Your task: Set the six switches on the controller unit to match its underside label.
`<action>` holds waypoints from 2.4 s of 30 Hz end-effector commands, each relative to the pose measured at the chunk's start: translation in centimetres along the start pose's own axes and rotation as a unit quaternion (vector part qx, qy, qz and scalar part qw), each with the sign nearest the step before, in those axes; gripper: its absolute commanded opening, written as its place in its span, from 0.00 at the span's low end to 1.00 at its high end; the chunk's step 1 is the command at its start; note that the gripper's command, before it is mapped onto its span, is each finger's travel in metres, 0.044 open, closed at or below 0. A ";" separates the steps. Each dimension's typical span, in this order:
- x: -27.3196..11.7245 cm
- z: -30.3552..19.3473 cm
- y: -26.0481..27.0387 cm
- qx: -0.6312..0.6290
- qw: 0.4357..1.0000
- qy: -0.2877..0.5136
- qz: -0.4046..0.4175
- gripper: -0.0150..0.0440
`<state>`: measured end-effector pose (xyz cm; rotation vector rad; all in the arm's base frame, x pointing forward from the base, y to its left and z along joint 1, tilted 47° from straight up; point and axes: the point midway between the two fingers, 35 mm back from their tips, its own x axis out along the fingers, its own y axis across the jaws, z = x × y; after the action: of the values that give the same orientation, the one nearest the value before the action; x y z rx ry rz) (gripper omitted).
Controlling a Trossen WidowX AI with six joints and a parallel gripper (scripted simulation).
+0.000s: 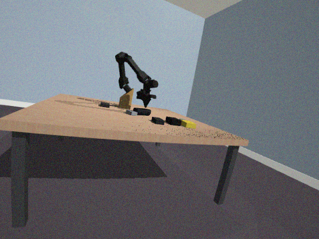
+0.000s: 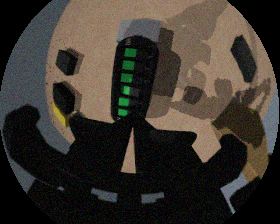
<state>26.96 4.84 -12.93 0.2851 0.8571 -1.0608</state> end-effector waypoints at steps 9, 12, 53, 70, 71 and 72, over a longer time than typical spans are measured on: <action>-0.6 -1.0 -3.8 -0.003 0.998 0.002 0.056 0.25; -0.6 -1.0 -3.7 -0.003 0.998 0.002 0.056 0.25; 1.3 7.1 7.7 0.003 0.981 -0.003 -0.193 0.25; 1.4 9.1 8.1 0.002 0.973 0.000 -0.229 0.25; 1.4 8.8 8.1 0.002 0.975 0.000 -0.224 0.25; 1.4 8.4 8.0 0.003 0.976 0.000 -0.218 0.25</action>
<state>38.58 2.60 -9.64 0.0989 0.9388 -1.4895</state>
